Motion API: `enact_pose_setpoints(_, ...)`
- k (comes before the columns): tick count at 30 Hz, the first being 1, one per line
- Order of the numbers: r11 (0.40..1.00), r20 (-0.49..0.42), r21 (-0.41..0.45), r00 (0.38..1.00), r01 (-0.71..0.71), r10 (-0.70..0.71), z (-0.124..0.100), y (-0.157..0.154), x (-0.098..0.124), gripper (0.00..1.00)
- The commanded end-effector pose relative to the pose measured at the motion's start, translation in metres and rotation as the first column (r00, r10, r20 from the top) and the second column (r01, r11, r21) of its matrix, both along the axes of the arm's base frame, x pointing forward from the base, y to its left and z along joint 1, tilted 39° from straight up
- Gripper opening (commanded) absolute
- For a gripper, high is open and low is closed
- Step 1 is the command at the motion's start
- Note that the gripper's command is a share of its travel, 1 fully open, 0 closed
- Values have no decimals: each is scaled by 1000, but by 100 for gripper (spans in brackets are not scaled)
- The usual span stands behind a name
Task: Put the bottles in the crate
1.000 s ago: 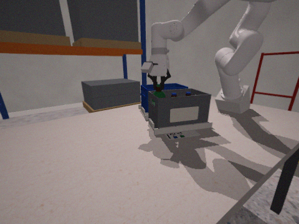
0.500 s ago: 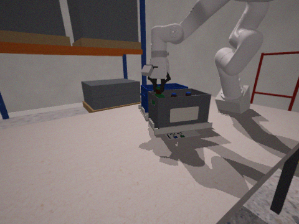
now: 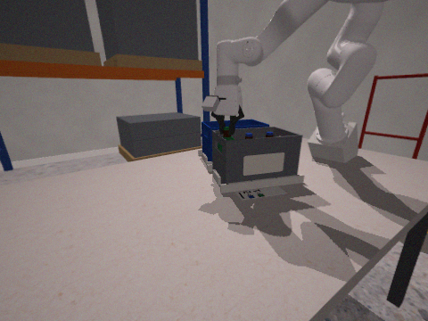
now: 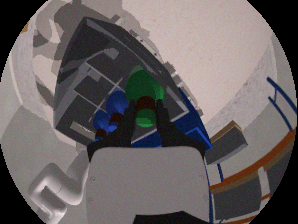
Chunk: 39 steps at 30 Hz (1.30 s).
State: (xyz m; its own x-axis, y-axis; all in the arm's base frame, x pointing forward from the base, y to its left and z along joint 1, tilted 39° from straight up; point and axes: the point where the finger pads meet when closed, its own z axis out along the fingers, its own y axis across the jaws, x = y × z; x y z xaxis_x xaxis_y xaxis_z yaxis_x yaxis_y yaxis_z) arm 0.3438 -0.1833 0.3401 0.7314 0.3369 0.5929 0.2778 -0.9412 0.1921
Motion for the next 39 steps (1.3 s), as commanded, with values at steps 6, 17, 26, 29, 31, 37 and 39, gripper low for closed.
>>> enact_pose_setpoints(6, 1000, 3, -2, 1000, 0, 0, -2, 0, 3, 0)
enact_pose_setpoints(17, 1000, 3, -2, 1000, 0, 0, -5, 0, 6, 0)
enact_pose_setpoints(26, 1000, 3, -2, 1000, 0, 0, -8, 0, 8, 0)
enact_pose_setpoints(29, 1000, 3, -2, 1000, 0, 0, -9, 0, 9, 0)
enact_pose_setpoints(31, 1000, 3, -2, 1000, 0, 0, -10, 0, 10, 0)
enact_pose_setpoints(37, 1000, 3, -2, 1000, 0, 0, -12, 0, 11, 0)
enact_pose_setpoints(39, 1000, 3, -2, 1000, 0, 0, -13, 0, 12, 0)
